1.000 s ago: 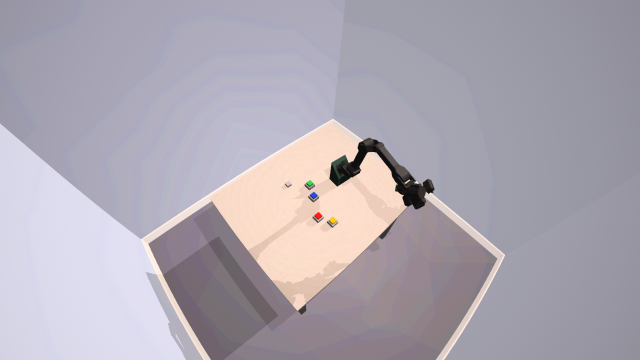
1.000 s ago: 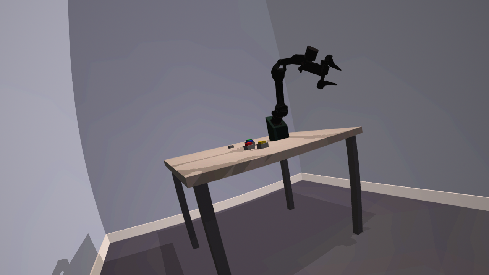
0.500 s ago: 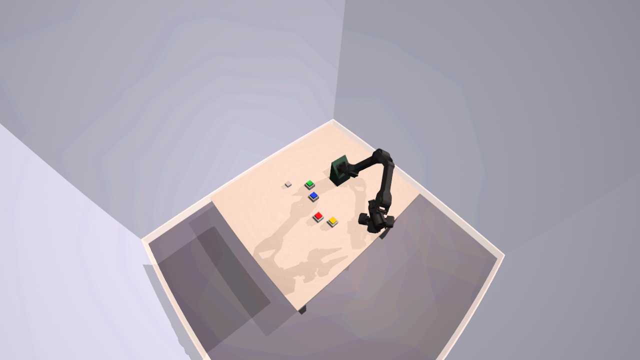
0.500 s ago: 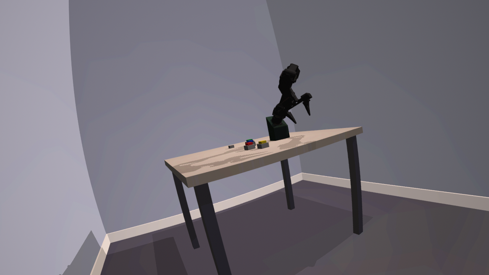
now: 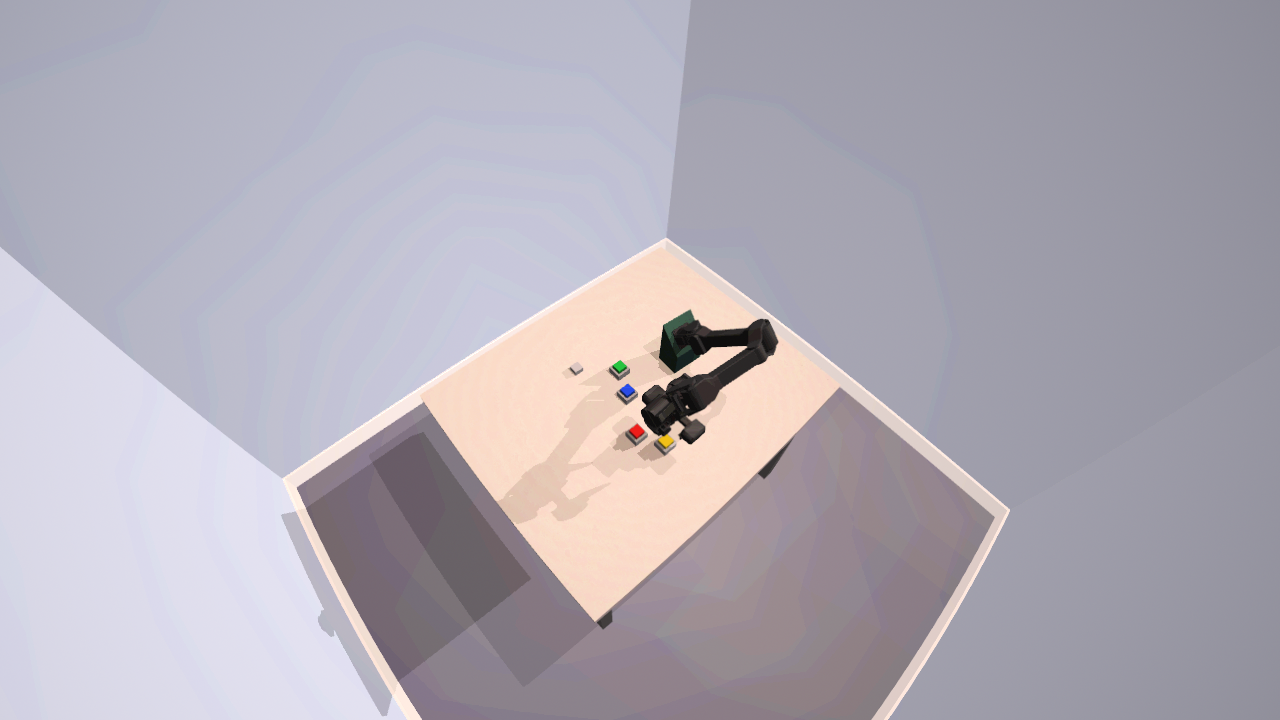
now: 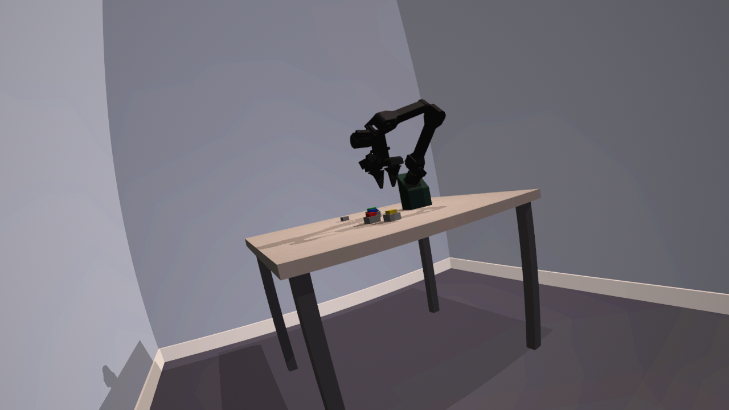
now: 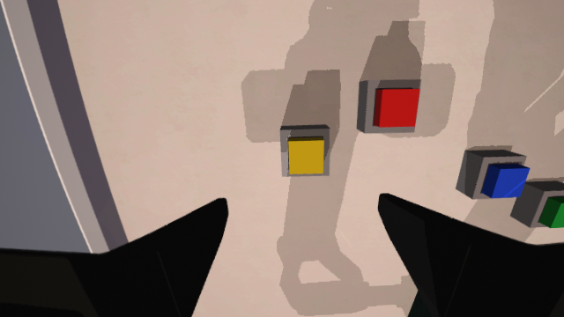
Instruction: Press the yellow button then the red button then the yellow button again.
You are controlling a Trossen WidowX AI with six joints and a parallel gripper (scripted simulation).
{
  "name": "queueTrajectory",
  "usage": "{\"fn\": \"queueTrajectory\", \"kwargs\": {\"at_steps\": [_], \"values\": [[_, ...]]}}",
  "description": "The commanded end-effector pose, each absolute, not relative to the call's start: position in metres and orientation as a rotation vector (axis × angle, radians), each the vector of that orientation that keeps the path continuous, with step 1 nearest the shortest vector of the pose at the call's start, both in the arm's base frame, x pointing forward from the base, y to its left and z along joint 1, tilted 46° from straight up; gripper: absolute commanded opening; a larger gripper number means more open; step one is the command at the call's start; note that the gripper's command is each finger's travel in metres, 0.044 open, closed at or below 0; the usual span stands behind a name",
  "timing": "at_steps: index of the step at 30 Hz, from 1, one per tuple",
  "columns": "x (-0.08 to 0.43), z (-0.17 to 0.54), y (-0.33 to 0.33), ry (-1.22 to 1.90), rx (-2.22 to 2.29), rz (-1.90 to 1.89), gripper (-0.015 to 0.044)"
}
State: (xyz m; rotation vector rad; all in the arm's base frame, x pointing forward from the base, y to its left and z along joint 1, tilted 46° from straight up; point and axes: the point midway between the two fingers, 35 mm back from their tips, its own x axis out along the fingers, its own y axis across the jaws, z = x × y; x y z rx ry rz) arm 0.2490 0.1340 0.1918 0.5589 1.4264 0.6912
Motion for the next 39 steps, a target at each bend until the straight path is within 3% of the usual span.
{"fn": "queueTrajectory", "kwargs": {"at_steps": [1,7,16,39], "values": [[0.248,0.187,0.126,1.436,0.564,0.679,0.0400],[0.249,0.146,0.169,1.435,0.565,0.681,0.0242],[0.249,0.145,0.170,1.434,0.565,0.682,0.0020],[0.249,0.129,0.187,1.434,0.565,0.682,0.0020]]}}
